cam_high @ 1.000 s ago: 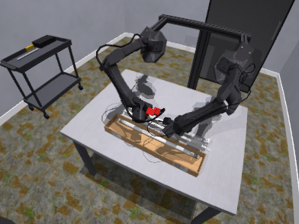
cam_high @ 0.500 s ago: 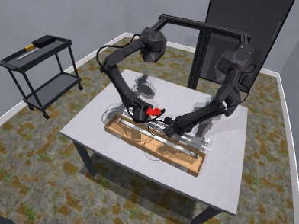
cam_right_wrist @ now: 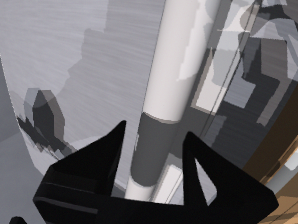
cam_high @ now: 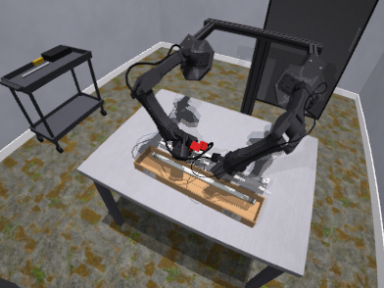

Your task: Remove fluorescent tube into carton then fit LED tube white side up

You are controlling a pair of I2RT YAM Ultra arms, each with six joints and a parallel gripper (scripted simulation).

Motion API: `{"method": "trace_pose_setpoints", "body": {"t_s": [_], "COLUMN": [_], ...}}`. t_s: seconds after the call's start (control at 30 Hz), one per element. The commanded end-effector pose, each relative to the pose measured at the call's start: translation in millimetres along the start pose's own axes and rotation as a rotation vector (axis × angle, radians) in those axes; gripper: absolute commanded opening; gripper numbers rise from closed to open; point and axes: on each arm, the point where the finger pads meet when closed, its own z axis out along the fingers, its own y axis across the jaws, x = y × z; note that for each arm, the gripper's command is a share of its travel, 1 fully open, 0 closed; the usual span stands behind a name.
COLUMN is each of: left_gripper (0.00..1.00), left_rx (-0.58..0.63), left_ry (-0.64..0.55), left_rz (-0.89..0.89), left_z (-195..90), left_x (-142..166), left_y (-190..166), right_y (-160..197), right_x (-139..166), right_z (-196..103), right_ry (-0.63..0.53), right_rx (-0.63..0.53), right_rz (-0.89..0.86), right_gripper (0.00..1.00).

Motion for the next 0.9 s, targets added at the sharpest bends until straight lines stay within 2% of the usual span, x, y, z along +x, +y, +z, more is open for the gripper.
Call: {"method": "trace_pose_setpoints", "body": {"t_s": [0.0, 0.07, 0.1, 0.63, 0.67, 0.87], "left_gripper": [0.49, 0.49, 0.11, 0.11, 0.11, 0.11], "left_rx": [0.000, -0.004, -0.002, -0.002, -0.002, -0.002], "left_ry": [-0.028, -0.030, -0.029, -0.029, -0.029, -0.029], "left_rz": [0.028, 0.026, 0.028, 0.028, 0.028, 0.028], "left_z": [-4.7, -6.0, -5.6, -5.7, -5.7, -5.7], "left_x": [-9.5, -9.7, -9.4, -9.5, -9.5, -9.5], "left_y": [-4.6, -3.4, -4.9, -4.6, -4.6, -4.6], "right_y": [7.3, 4.4, 5.7, 6.1, 6.1, 6.1], "right_x": [-15.2, -16.0, -16.5, -16.7, -16.7, -16.7], "right_z": [1.8, 0.8, 2.4, 2.9, 2.9, 2.9], "right_ry": [-0.025, -0.028, -0.027, -0.026, -0.026, -0.026], "right_rx": [-0.006, 0.001, -0.002, -0.003, -0.003, -0.003], "right_rz": [-0.036, -0.033, -0.035, -0.035, -0.035, -0.035], "right_gripper": [0.49, 0.49, 0.49, 0.49, 0.11, 0.11]}}
